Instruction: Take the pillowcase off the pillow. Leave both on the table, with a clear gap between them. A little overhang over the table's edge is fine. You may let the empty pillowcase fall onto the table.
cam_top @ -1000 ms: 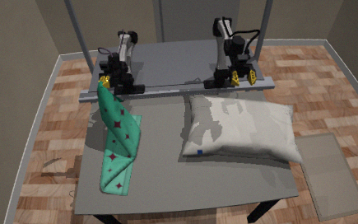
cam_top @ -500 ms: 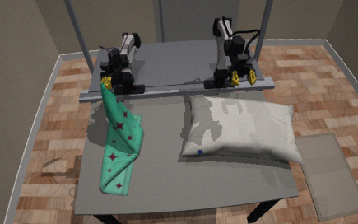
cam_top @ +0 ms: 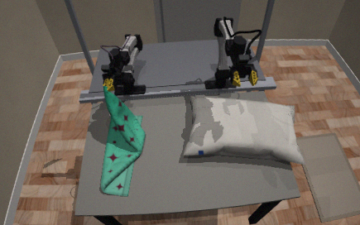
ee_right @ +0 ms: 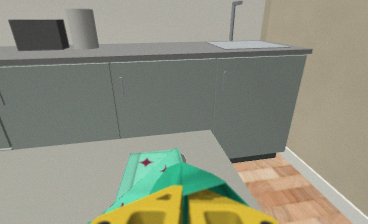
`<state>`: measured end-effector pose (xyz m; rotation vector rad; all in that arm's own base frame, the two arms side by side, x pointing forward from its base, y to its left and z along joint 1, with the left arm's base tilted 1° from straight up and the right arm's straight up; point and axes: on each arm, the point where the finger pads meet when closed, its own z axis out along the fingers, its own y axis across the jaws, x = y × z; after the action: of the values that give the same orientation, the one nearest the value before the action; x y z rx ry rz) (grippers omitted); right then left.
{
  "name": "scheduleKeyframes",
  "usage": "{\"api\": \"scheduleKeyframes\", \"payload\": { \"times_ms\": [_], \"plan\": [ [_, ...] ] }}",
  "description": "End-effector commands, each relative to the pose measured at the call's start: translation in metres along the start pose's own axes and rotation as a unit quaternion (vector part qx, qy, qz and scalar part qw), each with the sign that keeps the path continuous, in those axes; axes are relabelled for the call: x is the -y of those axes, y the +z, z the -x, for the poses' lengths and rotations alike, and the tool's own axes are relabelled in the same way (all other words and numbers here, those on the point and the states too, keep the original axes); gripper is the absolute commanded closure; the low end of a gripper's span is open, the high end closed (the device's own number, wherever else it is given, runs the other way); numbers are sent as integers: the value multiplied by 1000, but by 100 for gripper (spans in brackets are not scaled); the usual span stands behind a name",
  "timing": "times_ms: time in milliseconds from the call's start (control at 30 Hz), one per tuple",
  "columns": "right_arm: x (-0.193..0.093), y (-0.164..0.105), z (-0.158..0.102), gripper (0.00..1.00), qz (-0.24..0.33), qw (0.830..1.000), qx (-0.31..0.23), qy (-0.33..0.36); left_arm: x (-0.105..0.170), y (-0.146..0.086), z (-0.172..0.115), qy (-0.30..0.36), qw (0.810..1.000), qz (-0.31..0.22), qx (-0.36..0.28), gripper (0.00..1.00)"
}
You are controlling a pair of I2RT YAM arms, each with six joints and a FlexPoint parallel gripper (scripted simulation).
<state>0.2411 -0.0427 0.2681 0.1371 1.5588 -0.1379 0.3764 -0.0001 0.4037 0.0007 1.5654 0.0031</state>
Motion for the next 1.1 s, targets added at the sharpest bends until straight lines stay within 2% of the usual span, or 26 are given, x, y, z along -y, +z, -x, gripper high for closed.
{"api": "scheduleKeyframes", "payload": {
  "times_ms": [0, 67, 100, 167, 233, 500, 667, 767, 1067],
  "plan": [
    [4, -2, 7, 100, -11, 1000, 13, 2, 1, -4, 6, -2, 1000, 1, 13, 40],
    [4, 0, 5, 100, -10, 1000, 9, 2, 1, -4, 6, -2, 1000, 1, 13, 40],
    [4, 2, -10, 100, -11, 1000, -7, 2, 1, -4, 6, -2, 1000, 1, 13, 40],
    [4, 2, -10, 100, -11, 1000, -7, 2, 1, -4, 6, -2, 1000, 1, 13, 40],
    [4, -3, 18, 100, -9, 1000, 21, 2, 1, -4, 6, -2, 1000, 1, 13, 40],
    [7, -7, -27, 100, -16, 996, -88, 2, 1, -4, 6, -2, 1000, 1, 13, 40],
    [8, -14, -41, 100, -20, 991, -134, 3, 1, -4, 6, -2, 1000, 1, 13, 40],
    [7, -16, -44, 100, -17, 990, -143, 2, 1, -4, 6, -2, 1000, 1, 13, 40],
    [11, -34, -70, 100, -26, 975, -222, 5, 1, -4, 6, -2, 1000, 1, 13, 40]
  ]
}}
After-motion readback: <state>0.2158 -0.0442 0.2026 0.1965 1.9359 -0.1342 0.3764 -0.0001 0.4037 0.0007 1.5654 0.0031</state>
